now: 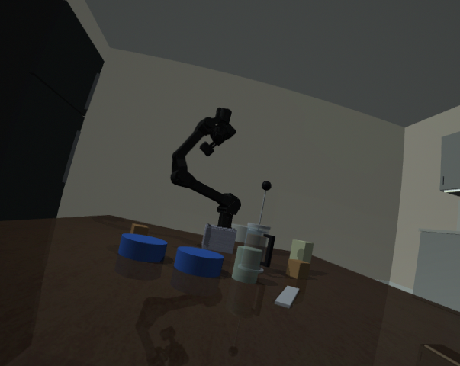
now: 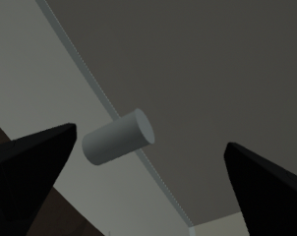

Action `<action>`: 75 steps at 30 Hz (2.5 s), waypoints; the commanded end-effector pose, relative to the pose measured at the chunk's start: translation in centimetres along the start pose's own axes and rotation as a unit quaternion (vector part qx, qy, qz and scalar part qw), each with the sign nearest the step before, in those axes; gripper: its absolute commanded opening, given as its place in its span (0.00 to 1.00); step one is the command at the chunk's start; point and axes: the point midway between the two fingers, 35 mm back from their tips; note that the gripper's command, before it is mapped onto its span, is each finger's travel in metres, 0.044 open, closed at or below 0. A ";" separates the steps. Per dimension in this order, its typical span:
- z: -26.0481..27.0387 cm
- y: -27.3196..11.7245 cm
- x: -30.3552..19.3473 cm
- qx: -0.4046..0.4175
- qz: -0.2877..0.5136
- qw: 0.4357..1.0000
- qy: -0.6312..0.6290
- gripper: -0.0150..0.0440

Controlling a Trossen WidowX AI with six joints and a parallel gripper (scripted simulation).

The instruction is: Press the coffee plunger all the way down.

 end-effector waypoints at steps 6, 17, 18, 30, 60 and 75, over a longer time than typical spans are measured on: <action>-9.1 0.6 -9.2 -0.246 0.202 0.938 0.138 1.00; -15.9 -10.6 -19.9 -0.583 0.345 0.667 0.310 1.00; -16.0 -12.1 -20.5 -0.612 0.350 0.634 0.319 1.00; -8.3 -29.4 -22.5 -0.870 0.317 0.166 0.340 1.00; 1.4 -35.0 -26.1 -0.914 0.270 -0.017 0.303 1.00; 1.9 -36.9 -27.5 -0.914 0.270 -0.017 0.302 1.00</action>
Point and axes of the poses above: the point midway between the two fingers, 35 mm back from their tips, its own y axis out along the fingers, its own z axis across the jaws, x = y × z, and after that the axes turned 12 degrees about y, right-handed
